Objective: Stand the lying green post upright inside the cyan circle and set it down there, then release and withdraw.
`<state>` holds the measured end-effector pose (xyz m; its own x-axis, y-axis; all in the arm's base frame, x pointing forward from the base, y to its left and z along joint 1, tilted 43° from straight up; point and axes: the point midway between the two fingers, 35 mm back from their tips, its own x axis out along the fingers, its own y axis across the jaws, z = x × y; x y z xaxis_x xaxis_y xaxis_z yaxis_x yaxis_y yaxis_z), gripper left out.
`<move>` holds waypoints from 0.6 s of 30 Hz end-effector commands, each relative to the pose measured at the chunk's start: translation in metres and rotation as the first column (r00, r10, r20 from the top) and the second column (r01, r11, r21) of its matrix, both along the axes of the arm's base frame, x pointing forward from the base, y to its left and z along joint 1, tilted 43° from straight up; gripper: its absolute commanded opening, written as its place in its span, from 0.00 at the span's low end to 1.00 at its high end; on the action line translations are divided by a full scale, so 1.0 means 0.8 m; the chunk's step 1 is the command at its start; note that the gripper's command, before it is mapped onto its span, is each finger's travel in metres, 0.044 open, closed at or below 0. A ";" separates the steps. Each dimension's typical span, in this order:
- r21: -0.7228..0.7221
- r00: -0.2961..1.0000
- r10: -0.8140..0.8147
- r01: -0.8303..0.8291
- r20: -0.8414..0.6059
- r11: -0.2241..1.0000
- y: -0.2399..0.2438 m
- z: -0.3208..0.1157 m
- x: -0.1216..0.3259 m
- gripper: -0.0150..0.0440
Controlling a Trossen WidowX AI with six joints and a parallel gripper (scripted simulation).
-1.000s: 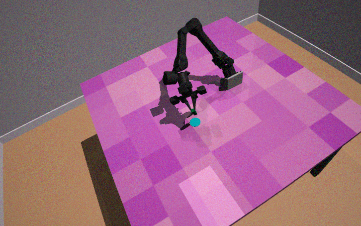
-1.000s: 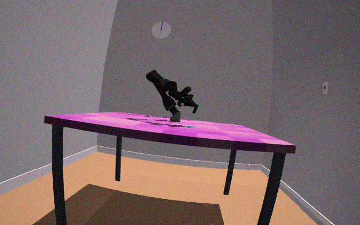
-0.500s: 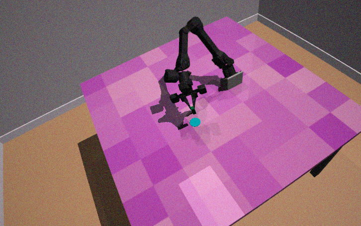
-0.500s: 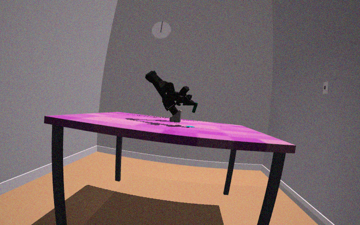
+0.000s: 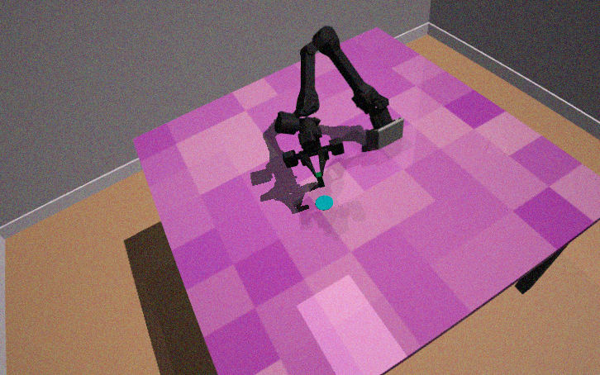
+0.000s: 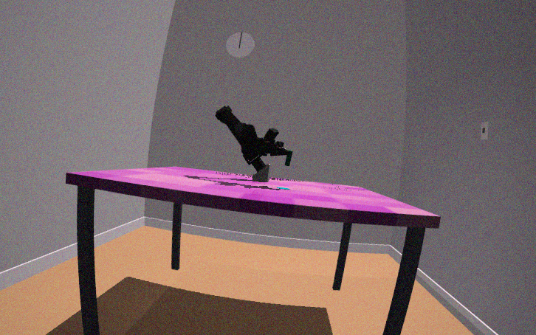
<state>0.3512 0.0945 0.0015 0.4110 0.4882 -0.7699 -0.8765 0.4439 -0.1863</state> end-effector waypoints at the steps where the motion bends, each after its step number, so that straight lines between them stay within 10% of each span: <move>1: 0.015 0.999 0.018 -0.018 0.028 1.000 0.001 0.004 -0.002 0.29; 18: 0.053 0.992 0.050 -0.057 0.116 0.997 -0.002 0.015 -0.011 0.29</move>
